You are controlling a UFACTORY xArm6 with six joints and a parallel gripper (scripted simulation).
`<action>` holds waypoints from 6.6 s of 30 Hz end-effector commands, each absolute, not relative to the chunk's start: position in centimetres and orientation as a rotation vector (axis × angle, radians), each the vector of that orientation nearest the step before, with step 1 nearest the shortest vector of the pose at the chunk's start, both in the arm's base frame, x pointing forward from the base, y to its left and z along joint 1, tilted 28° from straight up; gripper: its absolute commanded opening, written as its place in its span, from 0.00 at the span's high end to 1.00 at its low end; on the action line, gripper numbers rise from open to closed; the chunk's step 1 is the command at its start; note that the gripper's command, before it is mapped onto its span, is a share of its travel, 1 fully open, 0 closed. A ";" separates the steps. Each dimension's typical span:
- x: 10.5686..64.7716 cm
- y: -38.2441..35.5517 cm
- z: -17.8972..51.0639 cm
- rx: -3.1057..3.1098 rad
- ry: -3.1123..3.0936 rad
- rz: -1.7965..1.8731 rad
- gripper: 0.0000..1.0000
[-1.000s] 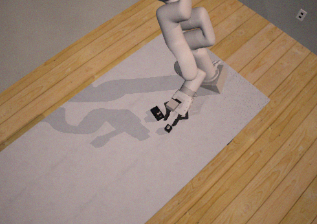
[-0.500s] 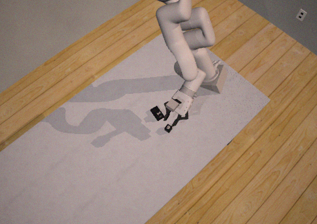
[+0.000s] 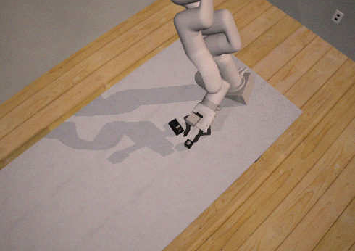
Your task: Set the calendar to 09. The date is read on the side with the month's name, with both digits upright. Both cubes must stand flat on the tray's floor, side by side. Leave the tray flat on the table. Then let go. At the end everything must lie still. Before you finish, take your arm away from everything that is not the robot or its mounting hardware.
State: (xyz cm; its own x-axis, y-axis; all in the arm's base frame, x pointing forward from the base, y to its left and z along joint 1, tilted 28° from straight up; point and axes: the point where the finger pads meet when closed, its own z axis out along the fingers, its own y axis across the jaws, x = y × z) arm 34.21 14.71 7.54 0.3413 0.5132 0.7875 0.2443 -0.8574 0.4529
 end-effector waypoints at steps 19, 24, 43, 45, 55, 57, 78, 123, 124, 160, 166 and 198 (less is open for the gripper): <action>35.2 13.4 4.4 2.351 0.680 1.528 0.53; 35.4 13.1 3.8 2.351 0.680 1.528 0.53; 35.6 12.7 3.0 2.351 0.680 1.528 0.53; 35.6 12.7 3.0 2.351 0.680 1.528 0.53; 35.6 12.7 3.0 2.351 0.680 1.528 0.53; 35.6 12.7 3.0 2.351 0.680 1.528 0.53; 35.6 12.7 3.0 2.351 0.680 1.528 0.53; 35.3 13.2 4.0 2.351 0.680 1.528 0.73; 35.2 13.3 4.3 2.351 0.680 1.528 0.73; 34.0 15.1 9.1 2.367 0.660 1.454 0.73; 34.0 15.1 9.1 2.445 0.622 1.258 0.73; 34.3 15.9 9.7 2.582 0.544 0.847 0.73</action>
